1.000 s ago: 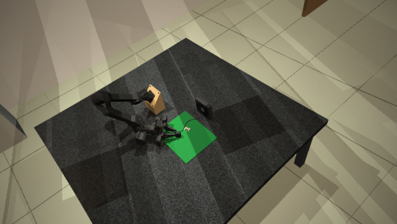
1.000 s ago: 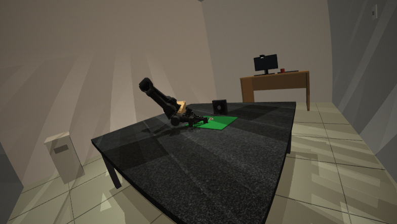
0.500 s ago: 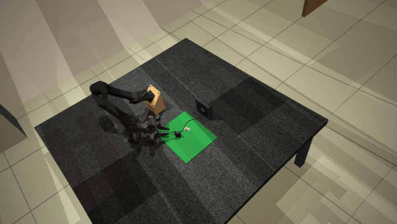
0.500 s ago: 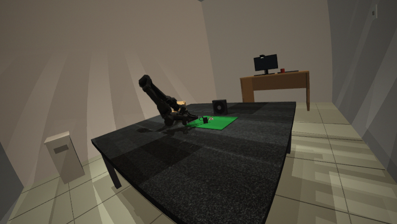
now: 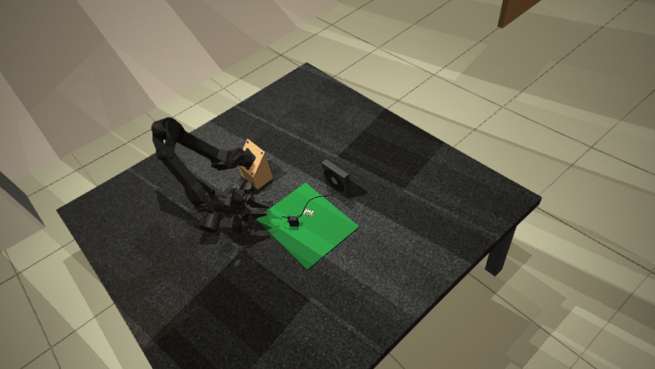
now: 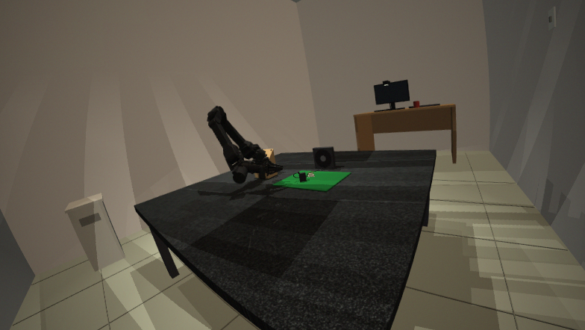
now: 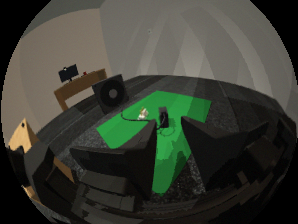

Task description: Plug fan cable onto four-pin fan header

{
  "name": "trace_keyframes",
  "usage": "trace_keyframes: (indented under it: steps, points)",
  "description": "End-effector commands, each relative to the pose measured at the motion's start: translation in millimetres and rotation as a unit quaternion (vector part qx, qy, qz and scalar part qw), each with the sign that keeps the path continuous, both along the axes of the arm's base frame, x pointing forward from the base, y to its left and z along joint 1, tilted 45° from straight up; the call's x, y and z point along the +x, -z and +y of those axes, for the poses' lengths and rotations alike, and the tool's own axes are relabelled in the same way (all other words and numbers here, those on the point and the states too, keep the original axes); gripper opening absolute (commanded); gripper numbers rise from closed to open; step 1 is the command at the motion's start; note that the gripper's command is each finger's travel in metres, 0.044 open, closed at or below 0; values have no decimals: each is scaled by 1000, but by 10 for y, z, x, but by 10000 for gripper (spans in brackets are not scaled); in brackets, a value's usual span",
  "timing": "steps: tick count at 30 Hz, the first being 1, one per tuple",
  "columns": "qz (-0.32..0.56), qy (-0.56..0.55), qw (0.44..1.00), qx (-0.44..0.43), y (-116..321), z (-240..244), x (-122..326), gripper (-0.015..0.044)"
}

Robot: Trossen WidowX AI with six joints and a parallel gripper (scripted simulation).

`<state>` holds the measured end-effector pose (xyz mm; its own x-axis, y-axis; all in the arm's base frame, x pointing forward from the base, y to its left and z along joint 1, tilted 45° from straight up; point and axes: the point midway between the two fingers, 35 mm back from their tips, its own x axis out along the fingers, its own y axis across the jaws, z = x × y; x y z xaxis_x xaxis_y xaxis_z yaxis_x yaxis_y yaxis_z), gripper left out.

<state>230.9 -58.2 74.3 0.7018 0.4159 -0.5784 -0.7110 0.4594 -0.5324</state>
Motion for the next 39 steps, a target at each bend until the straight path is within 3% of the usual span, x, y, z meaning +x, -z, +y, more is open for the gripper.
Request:
trace_keyframes:
  steps: [1,3,15,39]
  points:
    - [-6,-1,1000,-2,-106,14,-69,140]
    - [-7,-1,1000,-1,-136,23,-99,140]
    - [116,19,993,18,15,136,-89,440]
    - [347,100,932,-32,232,318,-167,440]
